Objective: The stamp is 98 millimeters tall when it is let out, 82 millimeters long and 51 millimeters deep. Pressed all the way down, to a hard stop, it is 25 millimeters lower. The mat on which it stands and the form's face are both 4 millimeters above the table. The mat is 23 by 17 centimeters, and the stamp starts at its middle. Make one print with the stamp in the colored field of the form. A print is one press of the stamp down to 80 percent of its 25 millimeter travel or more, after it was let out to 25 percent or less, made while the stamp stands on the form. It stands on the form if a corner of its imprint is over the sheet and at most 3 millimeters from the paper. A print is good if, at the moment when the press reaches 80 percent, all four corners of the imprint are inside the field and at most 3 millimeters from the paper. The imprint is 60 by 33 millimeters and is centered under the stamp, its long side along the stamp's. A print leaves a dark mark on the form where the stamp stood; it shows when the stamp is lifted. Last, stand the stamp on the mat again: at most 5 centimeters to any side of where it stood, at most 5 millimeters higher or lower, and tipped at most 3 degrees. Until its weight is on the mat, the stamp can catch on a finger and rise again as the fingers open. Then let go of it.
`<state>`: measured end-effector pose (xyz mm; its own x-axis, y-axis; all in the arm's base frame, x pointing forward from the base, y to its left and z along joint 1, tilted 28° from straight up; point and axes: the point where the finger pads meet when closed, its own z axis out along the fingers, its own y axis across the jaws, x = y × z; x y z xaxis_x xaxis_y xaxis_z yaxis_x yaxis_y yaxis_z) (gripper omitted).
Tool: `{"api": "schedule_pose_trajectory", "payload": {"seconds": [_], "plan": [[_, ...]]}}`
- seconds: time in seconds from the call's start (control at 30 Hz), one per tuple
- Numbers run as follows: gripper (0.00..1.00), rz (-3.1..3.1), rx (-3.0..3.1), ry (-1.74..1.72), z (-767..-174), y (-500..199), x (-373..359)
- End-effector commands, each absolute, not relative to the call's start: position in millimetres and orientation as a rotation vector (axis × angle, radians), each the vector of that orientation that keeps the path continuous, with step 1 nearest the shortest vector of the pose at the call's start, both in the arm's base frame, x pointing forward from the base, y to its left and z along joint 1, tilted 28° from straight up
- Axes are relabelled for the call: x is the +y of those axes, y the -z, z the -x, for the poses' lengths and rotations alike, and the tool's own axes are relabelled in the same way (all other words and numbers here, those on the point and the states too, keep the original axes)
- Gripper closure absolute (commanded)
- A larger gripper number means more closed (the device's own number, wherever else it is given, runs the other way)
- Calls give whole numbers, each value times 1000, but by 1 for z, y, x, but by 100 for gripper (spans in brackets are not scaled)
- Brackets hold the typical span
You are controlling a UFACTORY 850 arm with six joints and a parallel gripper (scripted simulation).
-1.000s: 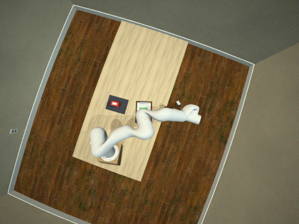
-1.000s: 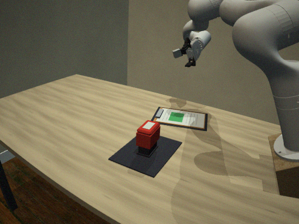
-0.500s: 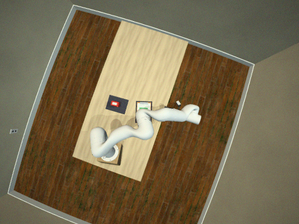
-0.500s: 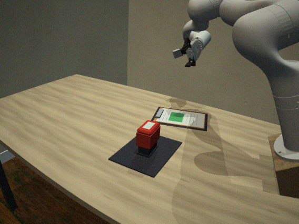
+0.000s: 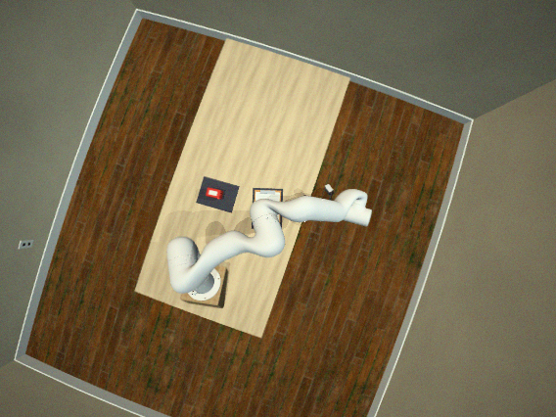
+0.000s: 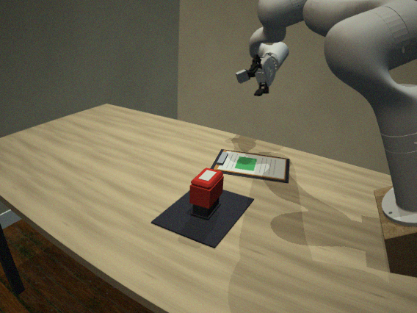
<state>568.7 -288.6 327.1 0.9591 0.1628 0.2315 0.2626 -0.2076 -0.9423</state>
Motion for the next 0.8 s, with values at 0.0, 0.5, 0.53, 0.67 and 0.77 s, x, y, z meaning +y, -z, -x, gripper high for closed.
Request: {"api": "schedule_pose_trajectory", "payload": {"seconds": [0.0,0.5,0.53,0.67,0.77], "plan": [[0,1842,-332,79,-578,-325,-271],[0,2139,-484,14,-612,-311,-175],[0,2169,-506,11,-614,-310,-166],[0,2262,-581,9,-620,-307,-138],[0,2324,-641,13,-623,-305,-119]]}}
